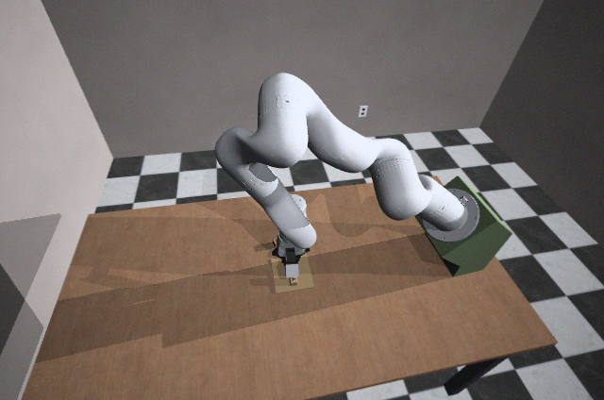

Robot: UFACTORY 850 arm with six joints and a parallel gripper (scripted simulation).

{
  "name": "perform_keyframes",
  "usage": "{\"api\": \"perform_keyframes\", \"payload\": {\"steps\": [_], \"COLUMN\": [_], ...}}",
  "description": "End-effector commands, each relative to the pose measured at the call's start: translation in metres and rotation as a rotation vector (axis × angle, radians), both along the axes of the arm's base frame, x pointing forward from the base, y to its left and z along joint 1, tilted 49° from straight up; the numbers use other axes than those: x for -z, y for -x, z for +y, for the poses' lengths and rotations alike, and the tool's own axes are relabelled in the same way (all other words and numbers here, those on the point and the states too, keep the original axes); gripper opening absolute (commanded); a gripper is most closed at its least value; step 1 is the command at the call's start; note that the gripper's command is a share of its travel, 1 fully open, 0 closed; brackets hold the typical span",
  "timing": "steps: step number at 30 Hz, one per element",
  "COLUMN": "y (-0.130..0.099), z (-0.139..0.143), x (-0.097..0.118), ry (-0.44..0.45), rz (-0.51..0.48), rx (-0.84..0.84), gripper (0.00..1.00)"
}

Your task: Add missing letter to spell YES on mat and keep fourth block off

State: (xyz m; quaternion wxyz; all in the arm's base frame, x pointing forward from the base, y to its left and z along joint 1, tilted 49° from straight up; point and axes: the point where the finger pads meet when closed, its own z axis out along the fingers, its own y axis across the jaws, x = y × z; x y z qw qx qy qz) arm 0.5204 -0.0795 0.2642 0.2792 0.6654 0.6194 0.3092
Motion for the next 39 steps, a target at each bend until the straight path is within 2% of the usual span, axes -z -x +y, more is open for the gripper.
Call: {"api": "perform_keyframes", "payload": {"steps": [1,6,8,16,27,28,39], "y": [0.008,0.03,0.03,0.058,0.065,0.065,0.065], "z": [0.0,-0.001,-0.001,-0.001,-0.001,-0.001,-0.001], "x": [-0.008,-0.027,-0.027,-0.051,-0.057,-0.057,-0.057], "ry": [0.0,0.0,0.0,0.0,0.0,0.0,0.0], "rz": [-0.001,-0.001,-0.001,-0.001,-0.001,-0.001,-0.001], "rx": [0.0,0.0,0.0,0.0,0.0,0.0,0.0], "gripper": [0.42,0.42,0.42,0.42,0.42,1.0,1.0]}}
